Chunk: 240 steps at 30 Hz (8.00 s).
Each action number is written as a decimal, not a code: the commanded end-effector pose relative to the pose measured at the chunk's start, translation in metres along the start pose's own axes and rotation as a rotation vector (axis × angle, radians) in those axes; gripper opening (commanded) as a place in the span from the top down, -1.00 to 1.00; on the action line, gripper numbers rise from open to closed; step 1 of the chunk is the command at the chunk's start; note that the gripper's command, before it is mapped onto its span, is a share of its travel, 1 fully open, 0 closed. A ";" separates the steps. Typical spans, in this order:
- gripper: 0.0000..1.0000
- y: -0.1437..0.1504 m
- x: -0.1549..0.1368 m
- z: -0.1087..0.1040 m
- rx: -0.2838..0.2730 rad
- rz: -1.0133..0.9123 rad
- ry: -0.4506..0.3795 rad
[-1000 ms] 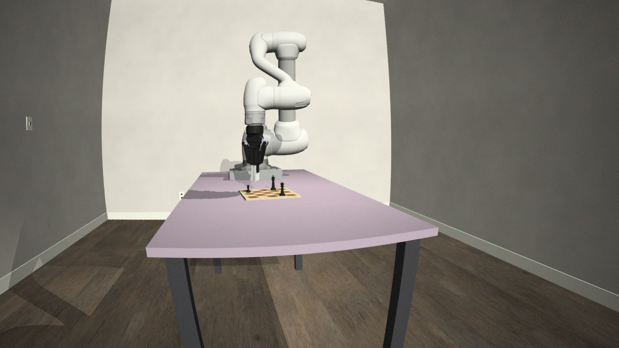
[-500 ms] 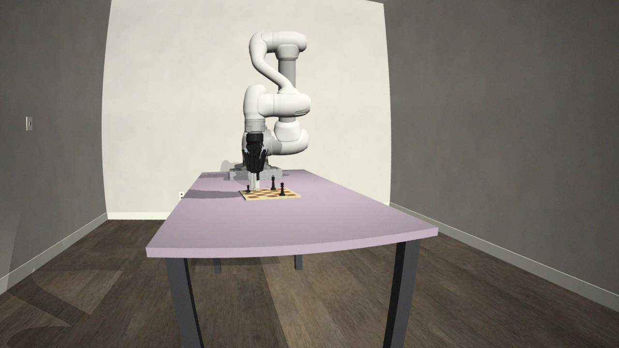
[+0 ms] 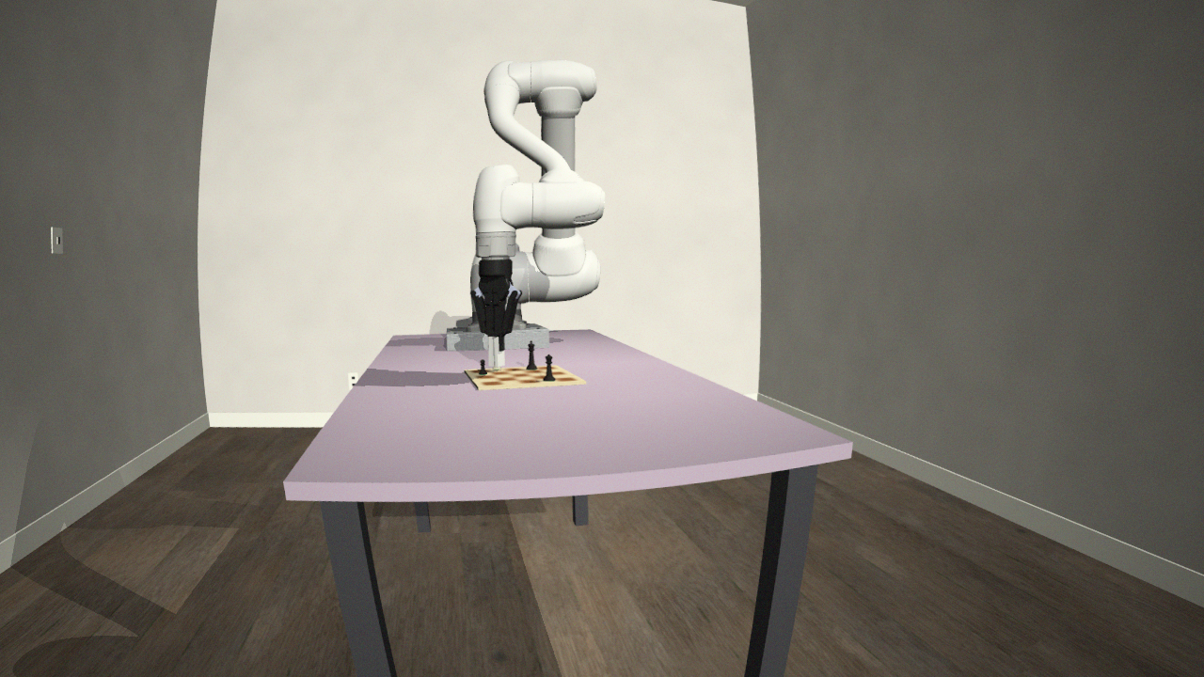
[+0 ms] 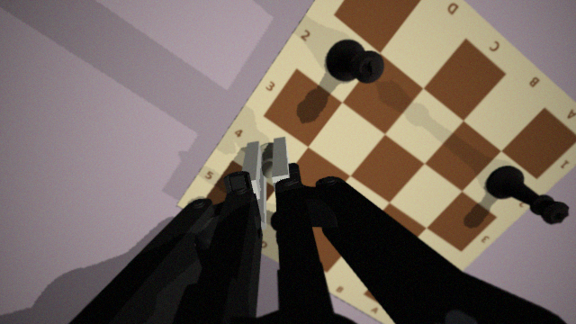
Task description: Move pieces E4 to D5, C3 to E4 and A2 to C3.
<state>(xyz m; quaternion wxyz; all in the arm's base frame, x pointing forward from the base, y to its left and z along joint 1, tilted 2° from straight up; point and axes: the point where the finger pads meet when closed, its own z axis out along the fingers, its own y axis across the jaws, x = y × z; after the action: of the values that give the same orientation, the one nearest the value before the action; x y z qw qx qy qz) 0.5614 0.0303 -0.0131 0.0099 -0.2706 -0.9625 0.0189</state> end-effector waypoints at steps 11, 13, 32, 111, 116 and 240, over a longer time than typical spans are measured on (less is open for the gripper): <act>1.00 0.000 0.000 0.000 0.000 0.000 0.000; 1.00 0.000 0.000 0.000 0.000 0.000 0.000; 1.00 0.000 0.000 0.002 0.000 0.000 0.000; 0.59 0.000 0.000 -0.001 0.000 0.000 0.000; 0.59 0.000 0.000 -0.018 0.000 0.000 0.000; 0.50 0.165 -0.051 -0.102 0.000 -2.821 0.000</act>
<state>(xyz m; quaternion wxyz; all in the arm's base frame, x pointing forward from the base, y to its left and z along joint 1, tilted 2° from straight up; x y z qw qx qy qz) 0.6939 0.1473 0.0812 0.0202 0.9070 -0.4206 -0.0067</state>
